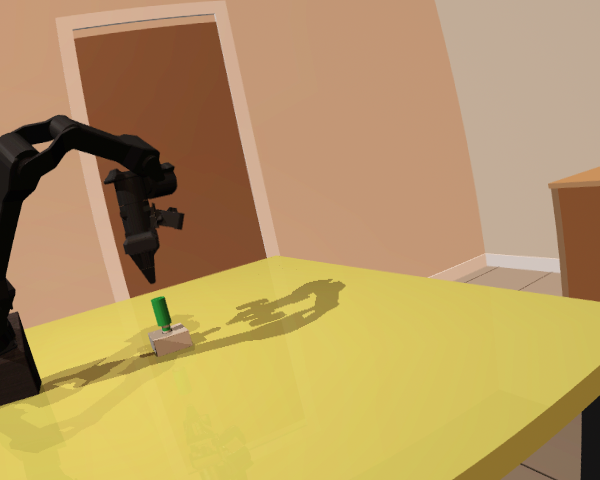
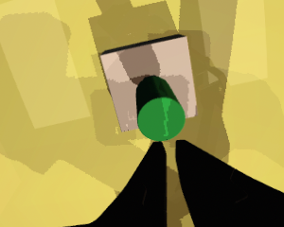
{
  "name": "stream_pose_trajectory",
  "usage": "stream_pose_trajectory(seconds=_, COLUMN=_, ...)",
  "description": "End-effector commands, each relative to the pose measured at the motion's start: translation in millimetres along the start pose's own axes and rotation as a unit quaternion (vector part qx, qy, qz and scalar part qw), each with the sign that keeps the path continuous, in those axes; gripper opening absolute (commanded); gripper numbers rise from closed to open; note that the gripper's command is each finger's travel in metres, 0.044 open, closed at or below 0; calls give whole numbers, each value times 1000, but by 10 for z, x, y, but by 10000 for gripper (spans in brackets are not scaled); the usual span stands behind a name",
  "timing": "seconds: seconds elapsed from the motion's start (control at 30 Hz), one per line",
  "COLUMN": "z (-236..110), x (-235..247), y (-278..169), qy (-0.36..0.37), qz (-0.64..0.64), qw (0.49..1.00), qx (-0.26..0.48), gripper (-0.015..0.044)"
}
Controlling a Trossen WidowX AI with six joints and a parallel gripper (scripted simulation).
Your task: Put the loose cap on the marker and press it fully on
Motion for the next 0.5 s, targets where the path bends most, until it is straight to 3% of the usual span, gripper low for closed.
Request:
stream_pose_trajectory(seconds=0.0, z=12, x=-4, y=2, qy=-1, qz=-82, qw=997, qx=-2, gripper=0)
stream_pose_trajectory(seconds=0.47, z=86, x=-5, y=3, qy=-2, qz=-82, qw=997, qx=-2, gripper=0)
Point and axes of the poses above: the point midway between the two fingers, 35 mm back from their tips, its own z axis out along the fingers, its own x axis across the jaws, y = z × x, the point moved 6 cm from there along -z, back along the fingers, and after that the axes turned 12 degrees about -z, right-handed, at the moved point
